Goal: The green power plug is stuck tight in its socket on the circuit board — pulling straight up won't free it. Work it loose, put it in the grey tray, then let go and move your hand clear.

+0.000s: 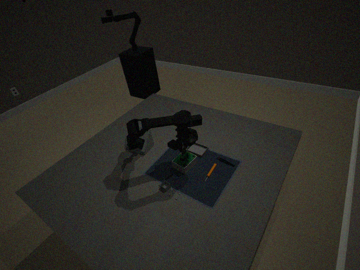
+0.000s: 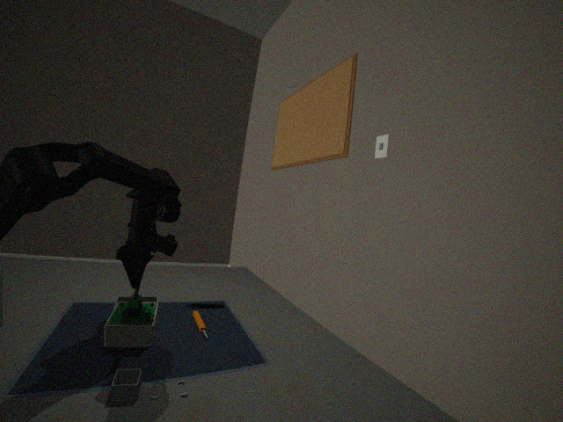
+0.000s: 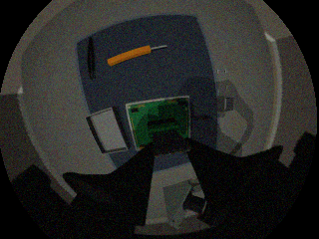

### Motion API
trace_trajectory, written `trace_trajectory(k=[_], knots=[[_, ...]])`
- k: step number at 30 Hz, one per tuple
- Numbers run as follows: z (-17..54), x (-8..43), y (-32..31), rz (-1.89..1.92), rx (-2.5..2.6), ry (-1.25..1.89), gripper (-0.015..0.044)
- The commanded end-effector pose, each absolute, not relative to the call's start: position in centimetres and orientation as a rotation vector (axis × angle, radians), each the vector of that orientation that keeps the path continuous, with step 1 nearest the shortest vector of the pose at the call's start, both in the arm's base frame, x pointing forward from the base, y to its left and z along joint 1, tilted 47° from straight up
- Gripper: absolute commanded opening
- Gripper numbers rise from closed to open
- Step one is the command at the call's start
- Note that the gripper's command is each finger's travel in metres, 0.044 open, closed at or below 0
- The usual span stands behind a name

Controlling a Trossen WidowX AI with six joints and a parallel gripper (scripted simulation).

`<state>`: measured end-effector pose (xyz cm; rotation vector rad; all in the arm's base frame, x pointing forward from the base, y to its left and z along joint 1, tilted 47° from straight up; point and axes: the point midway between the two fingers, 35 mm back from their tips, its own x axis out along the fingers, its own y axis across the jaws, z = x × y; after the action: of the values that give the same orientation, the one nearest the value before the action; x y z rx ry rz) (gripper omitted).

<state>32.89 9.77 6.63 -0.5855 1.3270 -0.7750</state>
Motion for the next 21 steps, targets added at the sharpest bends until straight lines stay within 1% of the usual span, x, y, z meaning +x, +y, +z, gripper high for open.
trace_trajectory(k=[1, 7, 10, 15, 21], knots=[[7.6, 32.9, 12.3, -0.765, -0.633, 1.228, 0.0000], [8.1, 32.8, 11.8, -0.691, -0.577, 1.248, 0.0000], [8.8, 32.7, 11.4, -0.665, -0.497, 1.360, 0.0000], [9.5, 32.6, 11.1, -0.585, -0.428, 1.375, 0.0000], [9.3, 32.6, 11.5, -0.632, -0.469, 1.366, 0.0000]])
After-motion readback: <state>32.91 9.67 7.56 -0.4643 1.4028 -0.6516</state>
